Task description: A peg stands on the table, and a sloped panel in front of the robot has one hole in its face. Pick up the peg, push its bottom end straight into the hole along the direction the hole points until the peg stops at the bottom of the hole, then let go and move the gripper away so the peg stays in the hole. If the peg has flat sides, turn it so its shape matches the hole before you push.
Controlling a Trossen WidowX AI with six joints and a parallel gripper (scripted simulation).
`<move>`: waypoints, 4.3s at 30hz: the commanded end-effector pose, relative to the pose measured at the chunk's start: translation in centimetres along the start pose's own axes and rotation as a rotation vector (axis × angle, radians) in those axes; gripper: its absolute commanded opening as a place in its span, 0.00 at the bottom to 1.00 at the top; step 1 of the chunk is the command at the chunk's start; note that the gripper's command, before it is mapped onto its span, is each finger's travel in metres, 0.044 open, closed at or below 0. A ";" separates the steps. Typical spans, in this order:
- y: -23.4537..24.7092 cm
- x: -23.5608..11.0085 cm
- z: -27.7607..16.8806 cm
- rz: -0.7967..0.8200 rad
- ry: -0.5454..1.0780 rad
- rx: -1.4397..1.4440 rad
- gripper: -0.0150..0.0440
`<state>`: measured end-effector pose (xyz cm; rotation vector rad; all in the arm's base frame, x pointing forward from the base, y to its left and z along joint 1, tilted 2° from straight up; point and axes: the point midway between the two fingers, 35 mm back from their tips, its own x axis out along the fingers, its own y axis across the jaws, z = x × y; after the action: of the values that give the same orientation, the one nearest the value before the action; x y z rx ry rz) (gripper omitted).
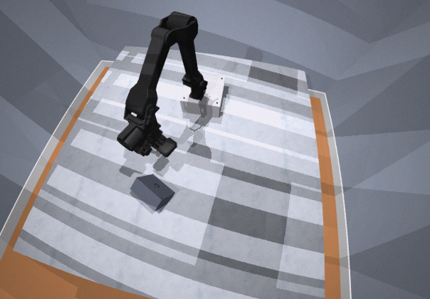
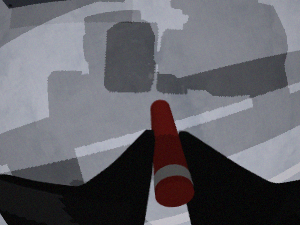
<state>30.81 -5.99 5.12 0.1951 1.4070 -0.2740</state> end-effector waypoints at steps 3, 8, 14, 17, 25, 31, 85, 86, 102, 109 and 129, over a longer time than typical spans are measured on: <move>0.3 0.5 0.2 -0.016 -0.035 -0.031 0.25; 0.7 0.9 0.4 -0.028 -0.065 -0.055 0.25; 1.1 1.3 0.7 -0.041 -0.101 -0.082 0.25; 1.4 1.5 0.8 -0.048 -0.119 -0.096 0.25; 2.0 2.0 1.0 -0.065 -0.168 -0.131 0.25; 2.4 2.3 1.2 -0.077 -0.205 -0.156 0.25; 6.4 3.4 1.3 -0.167 -0.538 -0.335 0.25; 6.5 3.4 1.3 -0.169 -0.544 -0.338 0.25; 7.5 3.1 0.9 -0.188 -0.642 -0.373 0.25; 7.9 2.9 0.6 -0.195 -0.684 -0.386 0.25; 8.9 2.1 -0.4 -0.212 -0.803 -0.414 0.25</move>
<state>33.61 2.30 2.61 -0.3685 0.6709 -0.1924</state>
